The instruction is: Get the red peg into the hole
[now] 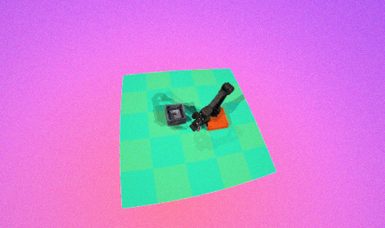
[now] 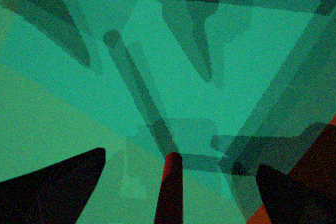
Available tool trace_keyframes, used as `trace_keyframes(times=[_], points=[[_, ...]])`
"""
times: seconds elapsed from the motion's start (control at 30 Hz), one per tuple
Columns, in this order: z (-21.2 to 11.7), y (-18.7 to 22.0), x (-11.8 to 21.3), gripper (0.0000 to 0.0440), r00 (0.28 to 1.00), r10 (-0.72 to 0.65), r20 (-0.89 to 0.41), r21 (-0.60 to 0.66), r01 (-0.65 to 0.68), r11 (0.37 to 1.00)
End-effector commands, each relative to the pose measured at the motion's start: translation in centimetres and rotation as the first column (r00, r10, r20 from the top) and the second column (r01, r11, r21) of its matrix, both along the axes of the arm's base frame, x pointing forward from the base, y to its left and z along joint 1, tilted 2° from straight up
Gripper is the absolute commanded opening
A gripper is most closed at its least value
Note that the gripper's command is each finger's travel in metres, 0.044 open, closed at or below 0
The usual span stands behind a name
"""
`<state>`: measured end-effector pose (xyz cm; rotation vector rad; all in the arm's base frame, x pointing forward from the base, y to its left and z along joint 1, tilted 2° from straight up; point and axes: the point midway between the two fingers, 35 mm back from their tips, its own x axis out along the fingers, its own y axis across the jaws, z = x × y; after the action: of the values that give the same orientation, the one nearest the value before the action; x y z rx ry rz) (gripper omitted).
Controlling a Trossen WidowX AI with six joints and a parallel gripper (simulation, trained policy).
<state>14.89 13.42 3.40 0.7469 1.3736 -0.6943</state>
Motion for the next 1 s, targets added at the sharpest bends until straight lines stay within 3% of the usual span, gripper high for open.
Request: trace_keyframes(times=[0.0, 0.13, 0.63, 0.97], points=[[-1.4, 0.6, -0.2, 0.0438, 1.0, -0.019, 0.002, 0.035, 0.019, 0.999], [-2.4, 1.0, -0.3, 0.0389, 0.999, -0.046, -0.005, 0.065, 0.047, 0.997], [-2.4, 1.7, -0.5, 0.0008, 0.994, -0.054, -0.093, 0.146, 0.068, 0.987], [0.7, 1.8, 1.6, 0.0002, 1.0, 0.016, 0.011, 0.144, -0.018, 0.989]])
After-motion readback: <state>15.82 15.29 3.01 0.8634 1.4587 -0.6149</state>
